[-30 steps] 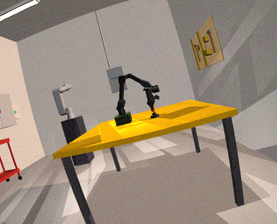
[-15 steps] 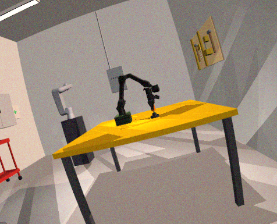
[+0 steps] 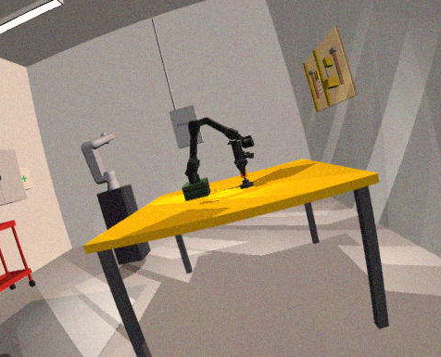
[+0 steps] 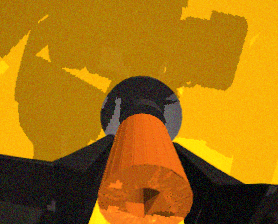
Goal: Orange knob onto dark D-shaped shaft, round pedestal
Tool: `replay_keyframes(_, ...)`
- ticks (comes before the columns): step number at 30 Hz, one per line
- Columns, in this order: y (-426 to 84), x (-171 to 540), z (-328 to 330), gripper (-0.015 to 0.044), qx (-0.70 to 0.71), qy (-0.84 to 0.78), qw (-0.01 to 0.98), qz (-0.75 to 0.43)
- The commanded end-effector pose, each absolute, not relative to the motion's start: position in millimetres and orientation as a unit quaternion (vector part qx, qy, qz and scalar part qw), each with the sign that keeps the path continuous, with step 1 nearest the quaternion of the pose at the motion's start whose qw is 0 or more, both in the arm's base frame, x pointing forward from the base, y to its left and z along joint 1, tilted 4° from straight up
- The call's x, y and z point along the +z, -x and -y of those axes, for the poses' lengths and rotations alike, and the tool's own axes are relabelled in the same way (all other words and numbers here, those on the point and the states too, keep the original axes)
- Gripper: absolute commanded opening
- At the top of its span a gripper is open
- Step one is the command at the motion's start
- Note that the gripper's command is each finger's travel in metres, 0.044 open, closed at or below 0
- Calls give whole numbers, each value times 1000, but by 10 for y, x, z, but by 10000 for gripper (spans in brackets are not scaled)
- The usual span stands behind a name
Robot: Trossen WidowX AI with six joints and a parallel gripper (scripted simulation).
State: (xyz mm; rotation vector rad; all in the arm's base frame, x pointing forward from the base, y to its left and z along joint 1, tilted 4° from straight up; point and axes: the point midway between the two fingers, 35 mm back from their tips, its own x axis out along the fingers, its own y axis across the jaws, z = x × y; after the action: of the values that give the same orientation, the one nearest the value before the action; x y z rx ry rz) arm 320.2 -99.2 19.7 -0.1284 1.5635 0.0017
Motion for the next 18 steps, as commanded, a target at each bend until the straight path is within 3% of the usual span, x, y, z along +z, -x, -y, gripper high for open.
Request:
replay_keyframes(1, -3208, 186, 999, 0, 3, 62, 708, -704)
replay_keyframes(18, -3211, 229, 995, 0, 3, 62, 708, -704)
